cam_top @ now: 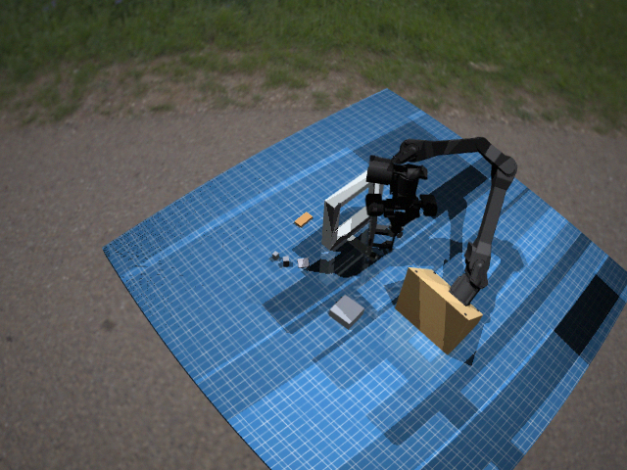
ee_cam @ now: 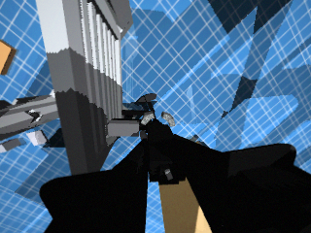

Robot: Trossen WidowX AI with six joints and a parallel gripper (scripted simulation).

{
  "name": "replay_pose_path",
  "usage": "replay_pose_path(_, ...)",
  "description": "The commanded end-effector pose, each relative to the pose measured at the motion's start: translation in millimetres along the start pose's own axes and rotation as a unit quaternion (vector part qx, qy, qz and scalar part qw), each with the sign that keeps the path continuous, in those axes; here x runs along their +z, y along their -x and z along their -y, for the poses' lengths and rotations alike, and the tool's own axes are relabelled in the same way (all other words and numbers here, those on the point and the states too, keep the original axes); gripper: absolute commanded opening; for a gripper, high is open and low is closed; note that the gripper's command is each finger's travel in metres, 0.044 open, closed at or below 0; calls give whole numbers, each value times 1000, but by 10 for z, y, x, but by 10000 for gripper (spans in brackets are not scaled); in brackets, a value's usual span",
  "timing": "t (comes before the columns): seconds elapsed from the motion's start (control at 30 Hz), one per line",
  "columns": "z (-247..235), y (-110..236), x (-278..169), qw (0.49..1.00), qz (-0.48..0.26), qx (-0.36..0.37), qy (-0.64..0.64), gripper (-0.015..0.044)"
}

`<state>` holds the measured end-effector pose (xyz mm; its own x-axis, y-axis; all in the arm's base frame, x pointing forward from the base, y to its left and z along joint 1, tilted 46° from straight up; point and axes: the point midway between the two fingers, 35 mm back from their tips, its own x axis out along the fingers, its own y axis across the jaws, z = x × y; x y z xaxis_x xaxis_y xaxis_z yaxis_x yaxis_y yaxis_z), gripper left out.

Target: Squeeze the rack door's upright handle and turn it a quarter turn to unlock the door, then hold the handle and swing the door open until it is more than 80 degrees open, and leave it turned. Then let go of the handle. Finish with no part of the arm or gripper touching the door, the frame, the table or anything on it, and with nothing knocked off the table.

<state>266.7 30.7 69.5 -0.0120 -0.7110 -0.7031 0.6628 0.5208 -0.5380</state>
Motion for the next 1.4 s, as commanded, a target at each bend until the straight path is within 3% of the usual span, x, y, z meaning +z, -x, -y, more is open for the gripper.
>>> replay_pose_path(0.0, 110, 1, 31, 999, 3, 0, 47, 20)
replay_pose_path(1.37, 829, 5, 541, 935, 3, -3, 354, 20)
